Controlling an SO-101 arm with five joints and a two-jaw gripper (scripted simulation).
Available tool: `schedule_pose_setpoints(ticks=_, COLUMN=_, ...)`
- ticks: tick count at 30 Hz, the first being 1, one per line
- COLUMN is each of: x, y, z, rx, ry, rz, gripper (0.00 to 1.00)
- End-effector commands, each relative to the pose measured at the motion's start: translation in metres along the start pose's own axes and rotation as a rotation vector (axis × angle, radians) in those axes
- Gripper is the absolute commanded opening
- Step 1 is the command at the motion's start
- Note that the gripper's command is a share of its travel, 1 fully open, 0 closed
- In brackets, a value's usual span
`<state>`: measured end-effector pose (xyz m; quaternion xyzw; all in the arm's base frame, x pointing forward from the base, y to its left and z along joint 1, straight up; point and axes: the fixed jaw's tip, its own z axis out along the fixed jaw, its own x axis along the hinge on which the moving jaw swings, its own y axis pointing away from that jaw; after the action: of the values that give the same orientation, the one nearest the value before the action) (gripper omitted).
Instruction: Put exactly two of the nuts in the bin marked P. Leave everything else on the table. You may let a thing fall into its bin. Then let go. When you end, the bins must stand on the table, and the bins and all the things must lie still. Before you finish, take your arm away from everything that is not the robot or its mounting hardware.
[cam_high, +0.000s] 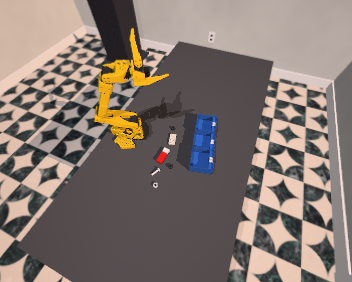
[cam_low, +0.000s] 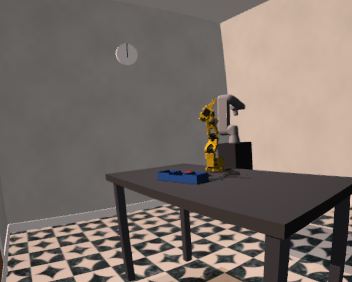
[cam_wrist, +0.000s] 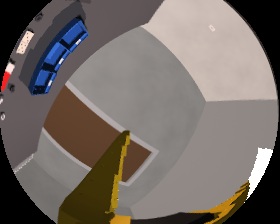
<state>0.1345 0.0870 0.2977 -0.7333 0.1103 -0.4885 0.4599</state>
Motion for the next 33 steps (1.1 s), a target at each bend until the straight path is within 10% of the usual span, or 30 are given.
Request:
schedule_pose_setpoints(ticks=1, x=-0.003, y=0.006, z=0.006, rx=-0.036, ry=-0.016, rz=0.035, gripper=1.00)
schedule_pose_setpoints(ticks=33, x=-0.043, y=0.056, z=0.039, rx=-0.327, ry=-0.188, rz=0.220, gripper=1.00)
